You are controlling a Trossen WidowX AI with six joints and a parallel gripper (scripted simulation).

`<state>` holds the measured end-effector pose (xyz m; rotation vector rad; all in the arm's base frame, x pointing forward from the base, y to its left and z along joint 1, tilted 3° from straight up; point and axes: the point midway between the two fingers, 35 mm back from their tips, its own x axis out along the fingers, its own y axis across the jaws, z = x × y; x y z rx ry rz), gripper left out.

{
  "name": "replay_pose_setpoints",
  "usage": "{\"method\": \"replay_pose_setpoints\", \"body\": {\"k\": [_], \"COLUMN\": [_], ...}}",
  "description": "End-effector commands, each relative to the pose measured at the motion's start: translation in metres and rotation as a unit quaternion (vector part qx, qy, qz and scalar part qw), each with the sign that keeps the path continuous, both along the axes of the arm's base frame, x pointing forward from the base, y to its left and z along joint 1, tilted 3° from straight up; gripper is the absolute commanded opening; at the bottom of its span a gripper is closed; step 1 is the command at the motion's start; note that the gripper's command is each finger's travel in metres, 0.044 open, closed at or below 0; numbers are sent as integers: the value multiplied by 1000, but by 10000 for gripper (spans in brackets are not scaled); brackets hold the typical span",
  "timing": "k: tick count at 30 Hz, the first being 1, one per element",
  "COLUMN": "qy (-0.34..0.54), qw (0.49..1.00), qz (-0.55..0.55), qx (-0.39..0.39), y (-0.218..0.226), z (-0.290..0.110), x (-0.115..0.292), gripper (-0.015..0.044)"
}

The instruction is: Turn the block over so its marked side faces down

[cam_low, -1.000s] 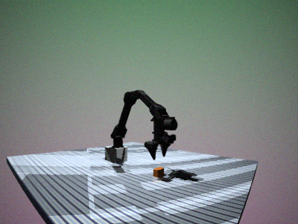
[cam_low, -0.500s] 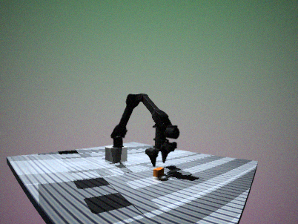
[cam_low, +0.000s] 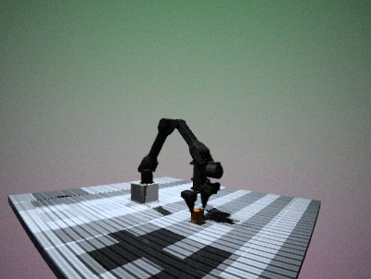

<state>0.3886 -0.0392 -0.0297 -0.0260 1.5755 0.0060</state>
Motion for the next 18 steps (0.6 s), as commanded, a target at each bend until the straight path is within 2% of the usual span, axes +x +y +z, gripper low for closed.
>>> {"method": "replay_pose_setpoints", "body": {"k": [1, 8, 14, 18], "qy": [2, 2, 2, 2], "qw": [1000, 1000, 1000, 1000], "qz": [-2, -2, -2, -2], "qx": [-2, -2, -2, -2], "y": [-1, -1, -1, -1], "z": [-7, -16, -16, -16], "x": [-2, -2, -2, -2], "gripper": [440, 440, 282, 256]}}
